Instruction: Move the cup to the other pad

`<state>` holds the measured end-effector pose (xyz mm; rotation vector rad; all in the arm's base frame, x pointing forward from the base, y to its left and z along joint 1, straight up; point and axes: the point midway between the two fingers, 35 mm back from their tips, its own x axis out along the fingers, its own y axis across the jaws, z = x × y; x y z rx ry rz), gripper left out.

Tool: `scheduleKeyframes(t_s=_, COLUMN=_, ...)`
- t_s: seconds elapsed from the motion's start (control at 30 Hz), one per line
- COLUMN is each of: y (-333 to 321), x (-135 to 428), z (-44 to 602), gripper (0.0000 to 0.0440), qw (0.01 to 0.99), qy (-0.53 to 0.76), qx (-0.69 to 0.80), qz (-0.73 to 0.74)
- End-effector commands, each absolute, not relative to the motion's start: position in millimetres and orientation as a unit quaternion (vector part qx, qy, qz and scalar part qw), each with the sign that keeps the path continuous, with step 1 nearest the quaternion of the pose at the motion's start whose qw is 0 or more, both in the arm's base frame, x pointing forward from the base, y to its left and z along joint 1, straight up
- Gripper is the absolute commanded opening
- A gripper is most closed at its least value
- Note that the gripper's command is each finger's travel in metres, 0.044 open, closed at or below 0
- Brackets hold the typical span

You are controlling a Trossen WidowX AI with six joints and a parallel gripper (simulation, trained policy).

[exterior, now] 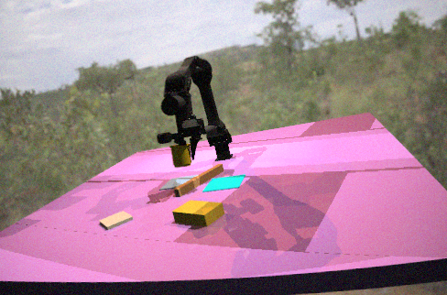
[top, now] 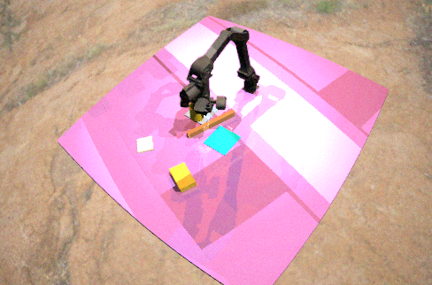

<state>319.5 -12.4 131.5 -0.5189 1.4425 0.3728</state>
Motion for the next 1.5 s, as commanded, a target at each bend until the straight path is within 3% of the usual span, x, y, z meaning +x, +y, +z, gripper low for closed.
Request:
scheduleKeyframes(t_s=0.0, y=0.4, x=326.6, z=132.6, gripper=0.0, qw=0.711, qy=0.639, qx=-0.237, qz=0.172)
scheduleKeyframes(t_s=1.07, y=109.4, x=335.3, z=89.9, gripper=0.0, qw=0.724, qy=0.611, qx=-0.253, qz=0.197)
scheduleKeyframes(t_s=1.47, y=106.3, x=329.2, z=57.4, gripper=0.0056, qw=0.722, qy=0.619, qx=-0.251, qz=0.181)
